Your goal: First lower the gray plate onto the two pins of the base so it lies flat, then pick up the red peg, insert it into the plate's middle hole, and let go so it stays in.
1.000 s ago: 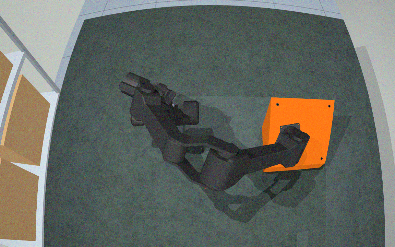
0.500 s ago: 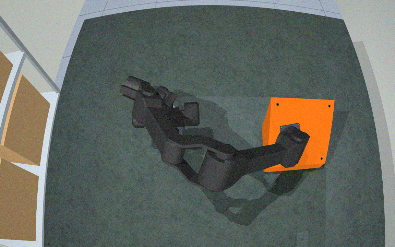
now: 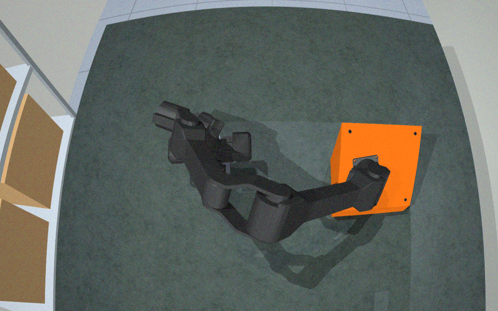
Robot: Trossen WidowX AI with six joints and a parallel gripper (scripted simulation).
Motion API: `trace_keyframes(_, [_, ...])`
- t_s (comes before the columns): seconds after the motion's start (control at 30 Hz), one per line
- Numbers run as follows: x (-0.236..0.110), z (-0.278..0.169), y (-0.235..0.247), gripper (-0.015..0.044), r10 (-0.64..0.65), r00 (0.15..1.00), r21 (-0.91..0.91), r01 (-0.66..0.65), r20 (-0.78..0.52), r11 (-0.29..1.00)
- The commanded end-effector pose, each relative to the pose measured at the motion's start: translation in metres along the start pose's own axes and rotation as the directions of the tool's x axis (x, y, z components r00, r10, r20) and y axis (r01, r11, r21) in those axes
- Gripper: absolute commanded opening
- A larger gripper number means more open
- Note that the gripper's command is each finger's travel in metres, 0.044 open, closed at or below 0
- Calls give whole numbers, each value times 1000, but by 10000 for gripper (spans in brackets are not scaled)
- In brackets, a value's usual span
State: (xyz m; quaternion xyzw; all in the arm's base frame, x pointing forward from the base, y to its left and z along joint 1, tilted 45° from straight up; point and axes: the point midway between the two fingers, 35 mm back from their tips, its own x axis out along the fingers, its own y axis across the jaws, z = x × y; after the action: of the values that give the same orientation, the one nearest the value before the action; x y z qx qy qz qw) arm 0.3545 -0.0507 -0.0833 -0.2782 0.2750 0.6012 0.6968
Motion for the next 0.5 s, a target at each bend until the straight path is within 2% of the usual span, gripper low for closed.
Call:
trace_keyframes(0.0, [9,1,2,0,5,1000,9,-5,9,1000])
trace_keyframes(0.33, [5,0,1,0,3,1000,0,-3,1,1000])
trace_keyframes(0.47, [5,0,1,105,3,1000,0,-3,1,1000])
